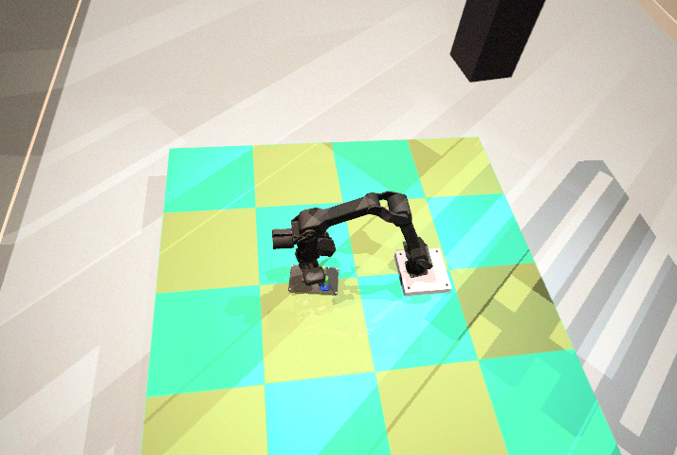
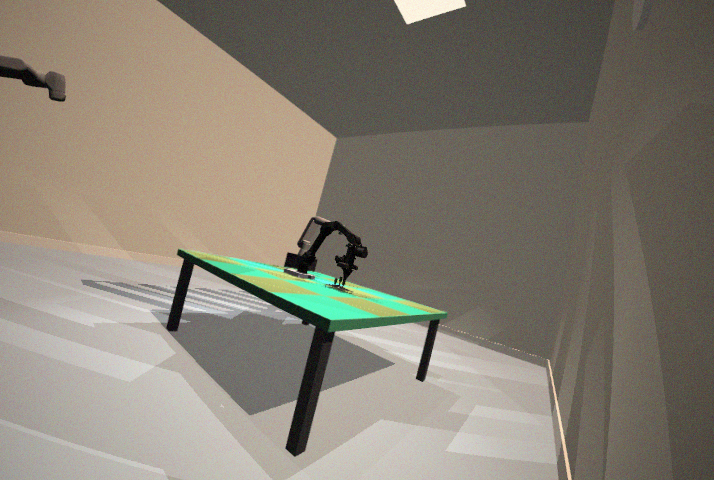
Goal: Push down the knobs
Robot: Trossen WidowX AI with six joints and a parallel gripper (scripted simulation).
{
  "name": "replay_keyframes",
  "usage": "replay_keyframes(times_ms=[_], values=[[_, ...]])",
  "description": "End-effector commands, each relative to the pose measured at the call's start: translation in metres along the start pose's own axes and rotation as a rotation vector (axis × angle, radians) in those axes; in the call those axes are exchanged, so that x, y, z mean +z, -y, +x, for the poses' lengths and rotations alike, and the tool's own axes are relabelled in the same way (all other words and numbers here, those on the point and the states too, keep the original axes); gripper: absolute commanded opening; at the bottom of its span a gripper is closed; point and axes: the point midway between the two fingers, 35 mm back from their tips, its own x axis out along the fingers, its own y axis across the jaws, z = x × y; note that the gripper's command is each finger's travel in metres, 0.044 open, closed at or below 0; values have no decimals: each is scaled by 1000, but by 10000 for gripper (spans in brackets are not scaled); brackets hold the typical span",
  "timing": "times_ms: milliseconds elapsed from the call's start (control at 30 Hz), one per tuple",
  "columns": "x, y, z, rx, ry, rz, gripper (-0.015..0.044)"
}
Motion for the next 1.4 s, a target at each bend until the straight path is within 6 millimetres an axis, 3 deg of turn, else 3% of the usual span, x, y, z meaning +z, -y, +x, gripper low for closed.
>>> replay_keyframes(times_ms=[0, 1367], values=[[0, 0, 0, 3, 2, 4, 0], [0, -1, 7, 3, 2, 4, 0]])
